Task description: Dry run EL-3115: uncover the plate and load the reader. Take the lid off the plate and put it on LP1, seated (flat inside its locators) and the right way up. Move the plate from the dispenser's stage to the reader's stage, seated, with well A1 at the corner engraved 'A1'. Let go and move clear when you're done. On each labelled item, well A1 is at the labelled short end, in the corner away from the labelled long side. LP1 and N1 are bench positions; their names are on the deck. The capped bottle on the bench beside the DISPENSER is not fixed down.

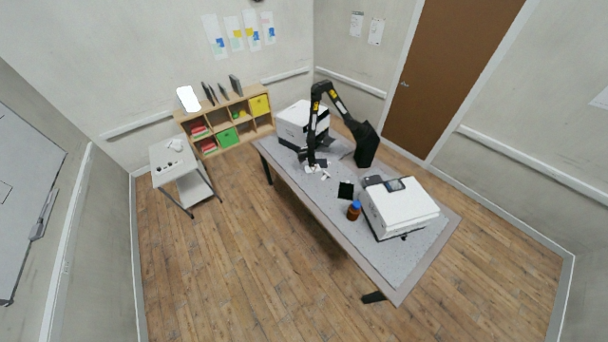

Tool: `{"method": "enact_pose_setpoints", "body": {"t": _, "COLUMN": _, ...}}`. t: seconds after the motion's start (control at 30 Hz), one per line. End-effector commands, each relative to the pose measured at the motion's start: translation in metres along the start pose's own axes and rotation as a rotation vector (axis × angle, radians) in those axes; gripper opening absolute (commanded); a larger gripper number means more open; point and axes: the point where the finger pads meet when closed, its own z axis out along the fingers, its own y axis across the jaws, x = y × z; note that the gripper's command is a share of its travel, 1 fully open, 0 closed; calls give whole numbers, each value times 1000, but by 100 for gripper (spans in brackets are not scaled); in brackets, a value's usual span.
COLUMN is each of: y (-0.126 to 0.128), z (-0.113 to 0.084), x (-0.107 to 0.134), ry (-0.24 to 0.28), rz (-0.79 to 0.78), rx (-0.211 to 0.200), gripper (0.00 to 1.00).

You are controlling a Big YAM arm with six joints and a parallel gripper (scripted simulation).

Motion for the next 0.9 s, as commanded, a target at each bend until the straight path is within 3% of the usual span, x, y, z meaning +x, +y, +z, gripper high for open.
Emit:
{"method": "enact_pose_setpoints", "body": {"t": 0.0, "y": -15, "z": -1, "x": 14, "ry": 32, "rz": 57, "rx": 14, "gripper": 86}}
{"method": "enact_pose_setpoints", "body": {"t": 0.1, "y": -25, "z": -2, "x": 19, "ry": 39, "rz": 102, "rx": 18, "gripper": 86}}
{"method": "enact_pose_setpoints", "body": {"t": 0.27, "y": -34, "z": -14, "x": 5, "ry": -4, "rz": 162, "rx": 15, "gripper": 86}}
{"method": "enact_pose_setpoints", "body": {"t": 0.63, "y": -57, "z": -16, "x": 31, "ry": 40, "rz": 263, "rx": 29, "gripper": 86}}
{"method": "enact_pose_setpoints", "body": {"t": 0.8, "y": -55, "z": -23, "x": 15, "ry": -1, "rz": 314, "rx": 17, "gripper": 86}}
{"method": "enact_pose_setpoints", "body": {"t": 0.87, "y": -61, "z": -27, "x": 19, "ry": 0, "rz": 342, "rx": 21, "gripper": 86}}
